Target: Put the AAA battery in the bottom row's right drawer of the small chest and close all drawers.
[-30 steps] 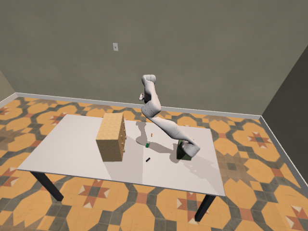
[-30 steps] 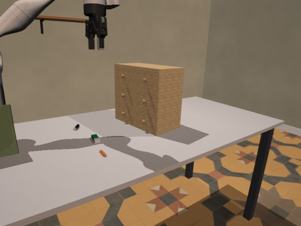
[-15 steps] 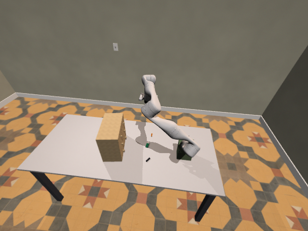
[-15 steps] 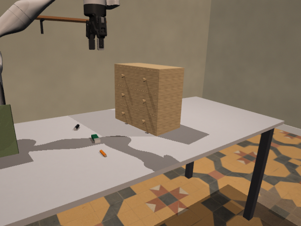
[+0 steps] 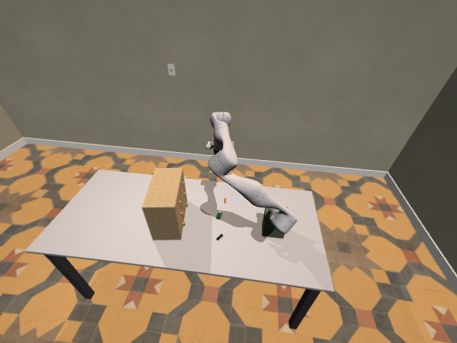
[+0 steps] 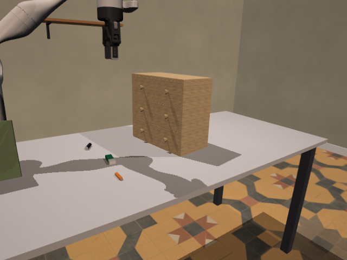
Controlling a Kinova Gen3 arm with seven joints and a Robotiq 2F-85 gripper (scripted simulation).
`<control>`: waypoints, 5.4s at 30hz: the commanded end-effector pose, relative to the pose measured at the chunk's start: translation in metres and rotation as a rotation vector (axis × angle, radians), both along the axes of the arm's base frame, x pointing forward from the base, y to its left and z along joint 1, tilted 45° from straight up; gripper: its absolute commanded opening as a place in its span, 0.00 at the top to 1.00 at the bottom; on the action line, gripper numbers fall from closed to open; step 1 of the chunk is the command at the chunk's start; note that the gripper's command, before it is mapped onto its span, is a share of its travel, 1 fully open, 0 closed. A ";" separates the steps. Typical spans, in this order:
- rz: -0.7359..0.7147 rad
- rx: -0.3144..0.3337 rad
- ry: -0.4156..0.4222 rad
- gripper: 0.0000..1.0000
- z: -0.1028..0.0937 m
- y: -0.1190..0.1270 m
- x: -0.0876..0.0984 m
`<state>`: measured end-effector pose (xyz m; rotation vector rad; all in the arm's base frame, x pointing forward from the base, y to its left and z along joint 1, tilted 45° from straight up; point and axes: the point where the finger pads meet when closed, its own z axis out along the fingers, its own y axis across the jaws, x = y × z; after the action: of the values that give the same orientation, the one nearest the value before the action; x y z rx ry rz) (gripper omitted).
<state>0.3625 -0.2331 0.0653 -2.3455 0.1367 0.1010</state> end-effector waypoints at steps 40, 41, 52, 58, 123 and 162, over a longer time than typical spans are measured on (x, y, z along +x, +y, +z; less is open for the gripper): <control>-0.747 -0.002 0.805 0.00 -0.037 0.047 0.013; -0.774 -0.003 0.834 0.00 -0.038 0.049 0.014; -1.020 -0.019 1.094 0.00 -0.050 0.062 0.018; -1.183 -0.032 1.261 0.00 -0.057 0.069 0.020; -1.993 -0.094 2.007 0.00 -0.092 0.099 0.031; -1.983 0.223 2.008 0.00 -0.103 0.114 0.045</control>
<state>0.4101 -0.1188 -0.0370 -0.1718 2.6776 1.1362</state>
